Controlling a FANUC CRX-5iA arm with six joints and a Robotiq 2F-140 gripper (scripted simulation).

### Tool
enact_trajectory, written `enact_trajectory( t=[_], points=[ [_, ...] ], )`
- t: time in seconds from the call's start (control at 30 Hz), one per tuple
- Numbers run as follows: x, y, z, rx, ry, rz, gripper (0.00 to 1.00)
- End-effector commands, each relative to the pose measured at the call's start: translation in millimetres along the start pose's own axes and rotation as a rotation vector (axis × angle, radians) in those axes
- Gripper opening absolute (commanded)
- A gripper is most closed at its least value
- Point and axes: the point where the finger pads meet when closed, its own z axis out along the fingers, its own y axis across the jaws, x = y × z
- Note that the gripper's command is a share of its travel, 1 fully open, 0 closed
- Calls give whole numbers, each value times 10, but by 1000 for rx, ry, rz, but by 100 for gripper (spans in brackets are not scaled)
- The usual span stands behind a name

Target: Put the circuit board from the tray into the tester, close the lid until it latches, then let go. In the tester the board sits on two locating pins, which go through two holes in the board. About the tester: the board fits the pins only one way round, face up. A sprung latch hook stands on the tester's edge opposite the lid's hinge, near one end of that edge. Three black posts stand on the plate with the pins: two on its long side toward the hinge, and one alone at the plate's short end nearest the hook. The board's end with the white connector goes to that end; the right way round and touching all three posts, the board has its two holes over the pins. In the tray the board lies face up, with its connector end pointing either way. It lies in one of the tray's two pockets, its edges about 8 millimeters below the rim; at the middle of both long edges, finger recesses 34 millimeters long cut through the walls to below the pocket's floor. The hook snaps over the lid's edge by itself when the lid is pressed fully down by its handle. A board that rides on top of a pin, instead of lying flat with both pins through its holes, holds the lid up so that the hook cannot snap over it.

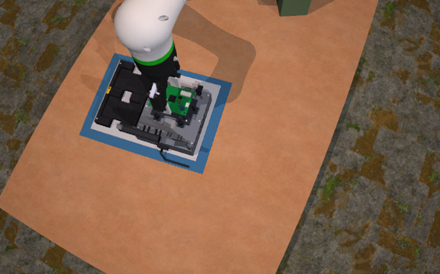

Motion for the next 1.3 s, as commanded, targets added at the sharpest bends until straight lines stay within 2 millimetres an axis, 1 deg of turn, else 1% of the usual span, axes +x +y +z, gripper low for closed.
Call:
enact_trajectory(
  t=[0.0,0.37,0.43,0.93,1.27],
  points=[
    [2,1,7,0,0,0,46],
    [2,1,138,0,0,0,46],
    [2,1,138,0,0,0,46],
    [2,1,397,0,0,0,46],
    [3,1,451,0,0,0,46]
  ],
)
